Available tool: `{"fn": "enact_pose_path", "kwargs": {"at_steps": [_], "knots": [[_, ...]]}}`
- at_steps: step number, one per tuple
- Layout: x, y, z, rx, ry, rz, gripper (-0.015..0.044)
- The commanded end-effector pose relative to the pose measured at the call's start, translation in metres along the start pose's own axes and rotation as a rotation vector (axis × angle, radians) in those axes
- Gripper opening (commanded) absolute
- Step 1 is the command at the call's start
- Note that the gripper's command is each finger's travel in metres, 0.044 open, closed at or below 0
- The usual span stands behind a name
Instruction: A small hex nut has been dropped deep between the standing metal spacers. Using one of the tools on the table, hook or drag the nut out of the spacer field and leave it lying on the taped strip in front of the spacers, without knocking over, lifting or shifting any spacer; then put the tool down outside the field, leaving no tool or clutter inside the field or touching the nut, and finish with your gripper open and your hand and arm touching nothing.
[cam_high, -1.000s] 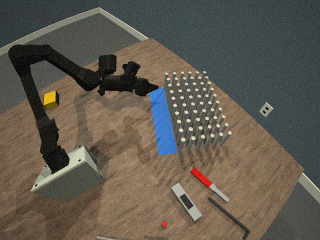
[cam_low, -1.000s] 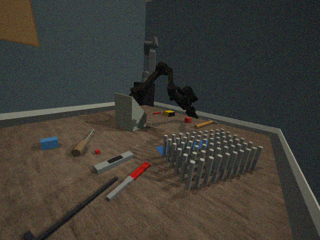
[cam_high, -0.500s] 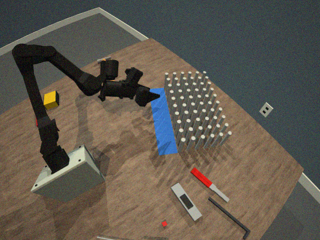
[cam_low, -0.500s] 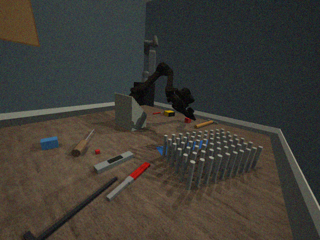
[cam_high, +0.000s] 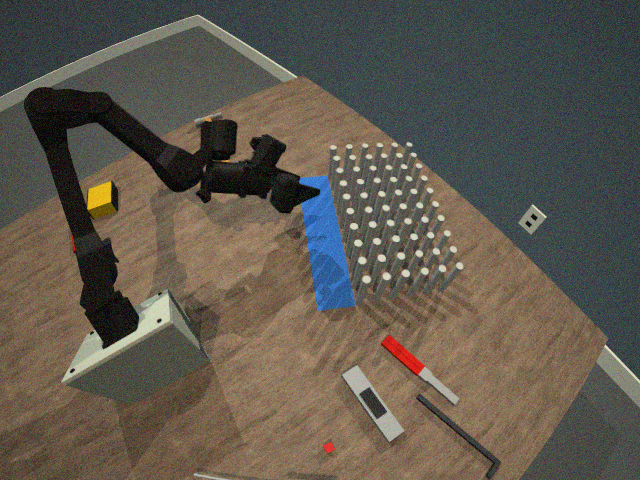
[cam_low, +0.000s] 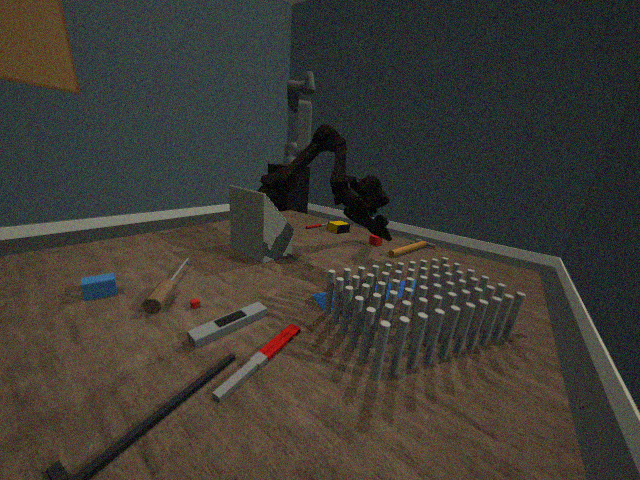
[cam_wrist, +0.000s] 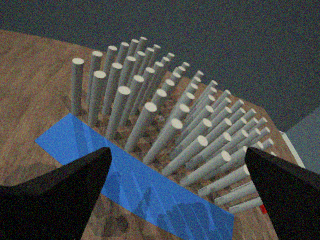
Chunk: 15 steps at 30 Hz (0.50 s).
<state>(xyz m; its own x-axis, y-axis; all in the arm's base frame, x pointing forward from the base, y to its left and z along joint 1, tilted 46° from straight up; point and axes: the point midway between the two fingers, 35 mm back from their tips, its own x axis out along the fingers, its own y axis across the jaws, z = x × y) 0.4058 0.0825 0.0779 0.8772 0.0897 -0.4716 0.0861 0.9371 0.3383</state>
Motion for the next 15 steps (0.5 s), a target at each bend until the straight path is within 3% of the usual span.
{"fn": "enact_pose_path", "kwargs": {"at_steps": [1,8,15], "knots": [[0.000,-0.001,0.001,0.005,-0.004,-0.006,0.0440],[0.002,-0.004,0.000,0.015,0.001,-0.013,0.0440],[0.042,-0.109,-0.026,0.445,0.168,-0.290,0.0440]]}}
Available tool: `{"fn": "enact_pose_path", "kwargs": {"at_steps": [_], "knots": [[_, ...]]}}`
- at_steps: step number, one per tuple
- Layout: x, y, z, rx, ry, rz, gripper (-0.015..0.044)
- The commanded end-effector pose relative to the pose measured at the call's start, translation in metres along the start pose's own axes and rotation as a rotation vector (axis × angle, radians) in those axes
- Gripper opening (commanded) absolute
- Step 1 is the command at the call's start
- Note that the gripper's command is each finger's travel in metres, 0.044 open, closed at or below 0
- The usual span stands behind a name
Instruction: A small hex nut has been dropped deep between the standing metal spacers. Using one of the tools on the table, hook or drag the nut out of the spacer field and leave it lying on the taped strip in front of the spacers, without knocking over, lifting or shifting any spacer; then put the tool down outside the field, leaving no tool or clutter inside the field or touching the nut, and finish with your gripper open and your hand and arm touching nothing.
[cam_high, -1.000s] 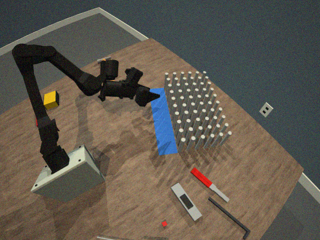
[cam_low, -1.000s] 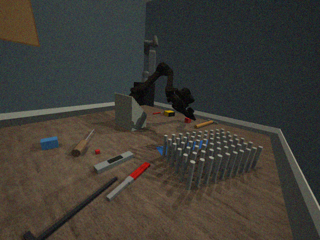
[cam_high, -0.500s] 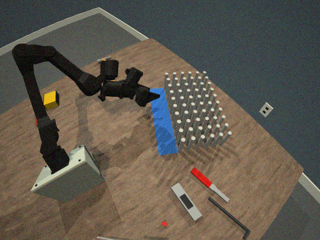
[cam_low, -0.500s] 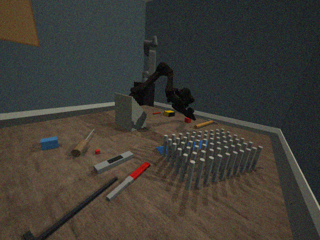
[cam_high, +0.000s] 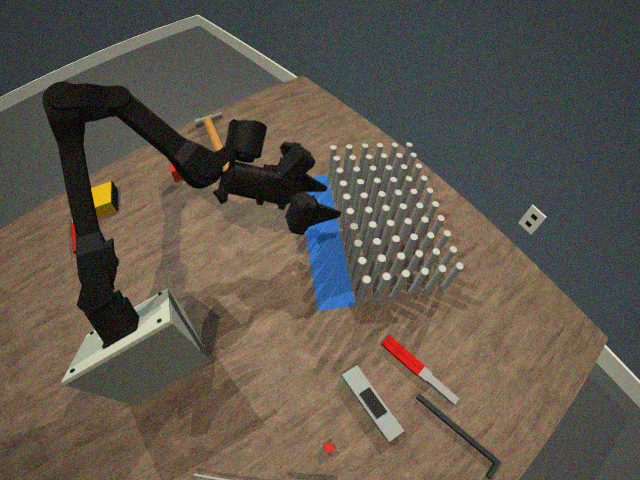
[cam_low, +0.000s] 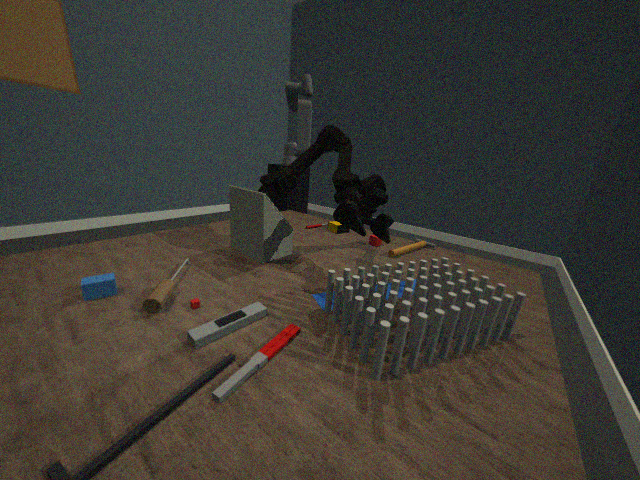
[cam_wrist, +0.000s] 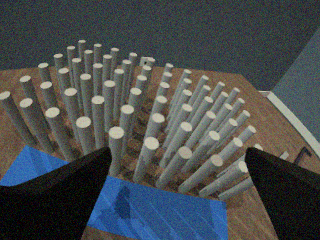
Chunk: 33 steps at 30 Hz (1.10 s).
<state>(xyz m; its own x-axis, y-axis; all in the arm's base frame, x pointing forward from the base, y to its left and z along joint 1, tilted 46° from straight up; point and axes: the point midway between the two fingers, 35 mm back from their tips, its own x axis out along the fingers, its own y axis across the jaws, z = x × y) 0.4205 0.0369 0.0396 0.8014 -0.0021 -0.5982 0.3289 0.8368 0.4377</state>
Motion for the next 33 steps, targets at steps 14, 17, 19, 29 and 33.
{"fn": "enact_pose_path", "kwargs": {"at_steps": [14,17,19,29,33], "knots": [[0.049,-0.277,-0.054,1.278,0.216,-0.766,0.0440],[0.040,-0.319,-0.078,1.538,0.215,-0.914,0.0440],[0.031,-0.344,-0.096,1.719,0.209,-1.018,0.0440],[-0.030,-0.427,-0.206,2.665,0.134,-1.634,0.0440],[-0.051,-0.433,-0.244,2.962,0.110,-1.898,0.0440]]}}
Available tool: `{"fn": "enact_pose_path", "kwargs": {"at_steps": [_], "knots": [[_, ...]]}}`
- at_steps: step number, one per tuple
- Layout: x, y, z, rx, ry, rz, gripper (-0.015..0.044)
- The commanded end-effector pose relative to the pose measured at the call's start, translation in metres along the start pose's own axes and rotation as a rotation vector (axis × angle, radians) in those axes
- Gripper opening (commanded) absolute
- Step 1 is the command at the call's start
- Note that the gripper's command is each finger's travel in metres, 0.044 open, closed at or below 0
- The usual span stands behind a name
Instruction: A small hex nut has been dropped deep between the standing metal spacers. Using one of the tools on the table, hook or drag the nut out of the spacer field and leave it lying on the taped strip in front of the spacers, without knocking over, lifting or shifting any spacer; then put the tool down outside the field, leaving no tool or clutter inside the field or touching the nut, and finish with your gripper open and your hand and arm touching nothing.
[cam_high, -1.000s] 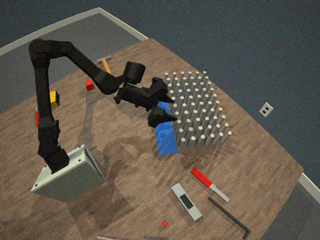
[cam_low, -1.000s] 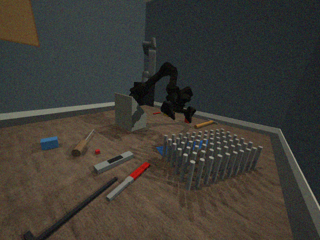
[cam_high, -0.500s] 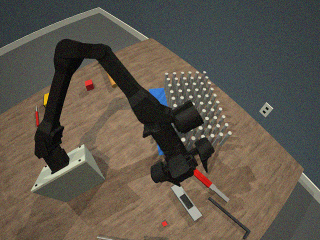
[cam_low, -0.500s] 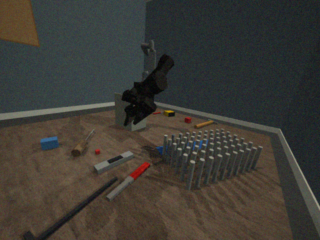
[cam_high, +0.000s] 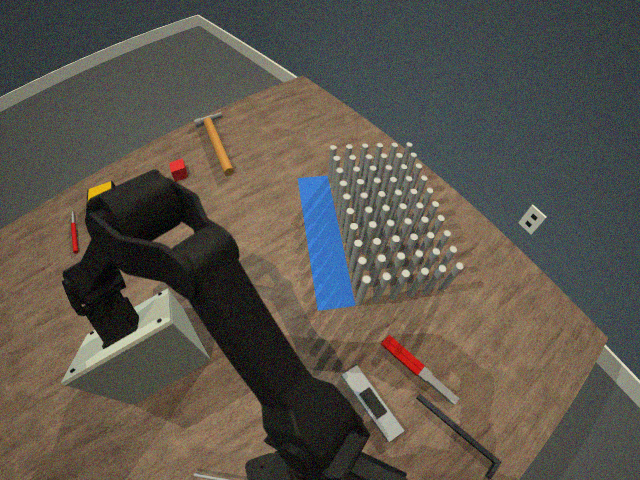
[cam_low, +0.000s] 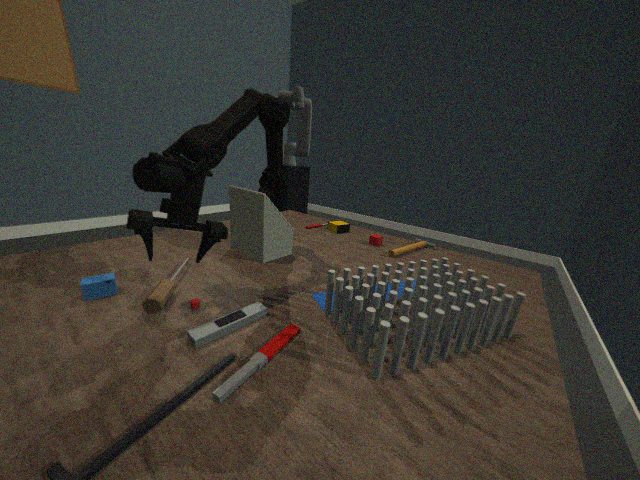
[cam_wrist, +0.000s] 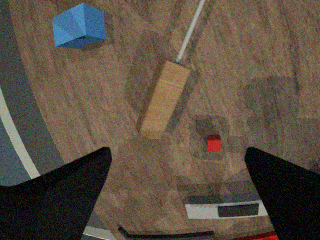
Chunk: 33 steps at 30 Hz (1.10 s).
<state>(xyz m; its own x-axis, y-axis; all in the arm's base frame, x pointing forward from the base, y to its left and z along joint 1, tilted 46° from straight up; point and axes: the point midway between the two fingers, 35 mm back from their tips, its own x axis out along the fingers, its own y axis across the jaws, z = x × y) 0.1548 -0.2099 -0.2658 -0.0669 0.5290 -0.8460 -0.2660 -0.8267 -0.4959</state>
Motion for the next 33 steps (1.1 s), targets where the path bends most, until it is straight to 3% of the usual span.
{"fn": "enact_pose_path", "kwargs": {"at_steps": [1,24,33], "knots": [[0.029,0.004,0.041,0.388,-0.026,-0.217,0.0440],[0.031,0.012,0.035,0.385,-0.012,-0.198,0.0440],[0.030,0.009,0.046,-0.468,-0.001,-0.106,0.0440]]}}
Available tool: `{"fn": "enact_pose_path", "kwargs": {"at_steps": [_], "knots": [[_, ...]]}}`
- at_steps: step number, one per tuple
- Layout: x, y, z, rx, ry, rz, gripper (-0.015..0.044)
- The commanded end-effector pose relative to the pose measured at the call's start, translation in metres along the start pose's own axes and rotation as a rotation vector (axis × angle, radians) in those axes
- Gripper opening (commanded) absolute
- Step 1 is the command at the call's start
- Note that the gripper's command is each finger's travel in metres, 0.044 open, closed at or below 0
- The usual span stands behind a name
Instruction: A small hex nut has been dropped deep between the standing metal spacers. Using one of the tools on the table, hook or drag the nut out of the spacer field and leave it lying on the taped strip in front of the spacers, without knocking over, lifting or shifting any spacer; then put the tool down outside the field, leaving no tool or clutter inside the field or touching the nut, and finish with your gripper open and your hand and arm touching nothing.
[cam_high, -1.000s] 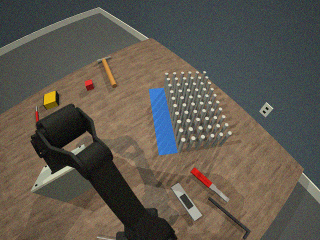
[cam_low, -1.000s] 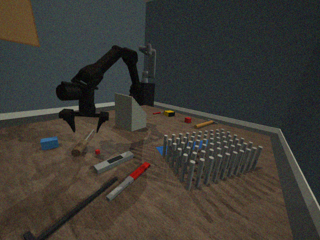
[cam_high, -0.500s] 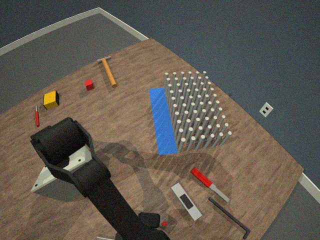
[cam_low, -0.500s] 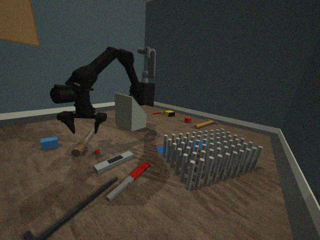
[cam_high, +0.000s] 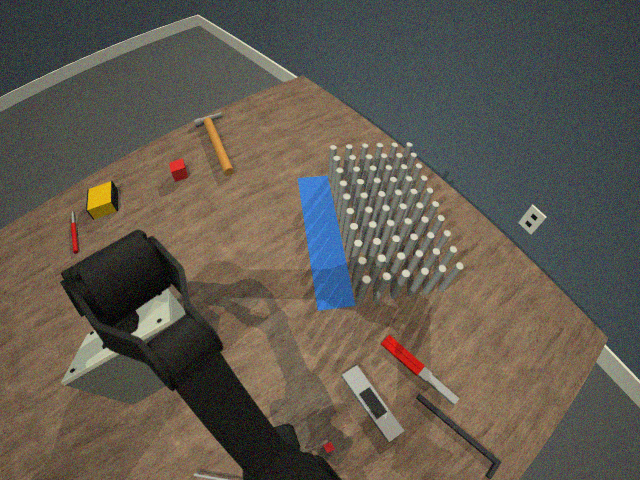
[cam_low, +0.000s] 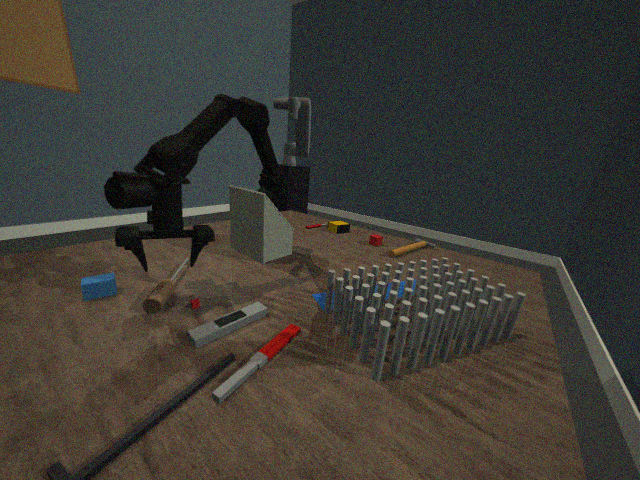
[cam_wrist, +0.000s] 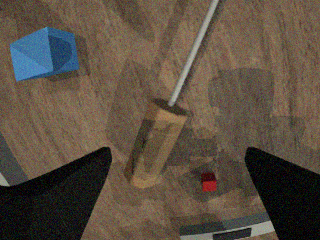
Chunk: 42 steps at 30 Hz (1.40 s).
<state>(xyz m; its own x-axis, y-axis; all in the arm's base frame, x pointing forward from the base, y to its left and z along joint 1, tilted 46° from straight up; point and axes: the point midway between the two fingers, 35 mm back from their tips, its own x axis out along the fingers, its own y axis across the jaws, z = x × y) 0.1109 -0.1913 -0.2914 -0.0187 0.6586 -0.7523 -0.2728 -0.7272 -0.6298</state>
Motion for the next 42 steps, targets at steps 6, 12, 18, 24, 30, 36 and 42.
{"fn": "enact_pose_path", "kwargs": {"at_steps": [6,12,18,24,30,36,42], "knots": [[-0.005,-0.003,0.014,-1.075,-0.129,0.087,0.0440],[-0.006,-0.005,0.021,-1.451,-0.208,0.089,0.0440],[-0.007,-0.007,0.026,-1.764,-0.272,0.068,0.0440],[-0.009,-0.009,0.031,-2.074,-0.345,0.032,0.0440],[-0.010,-0.011,0.036,-2.381,-0.416,-0.026,0.0440],[-0.012,-0.012,0.040,-2.684,-0.482,-0.107,0.0440],[-0.012,-0.013,0.041,-2.707,-0.487,-0.114,0.0440]]}}
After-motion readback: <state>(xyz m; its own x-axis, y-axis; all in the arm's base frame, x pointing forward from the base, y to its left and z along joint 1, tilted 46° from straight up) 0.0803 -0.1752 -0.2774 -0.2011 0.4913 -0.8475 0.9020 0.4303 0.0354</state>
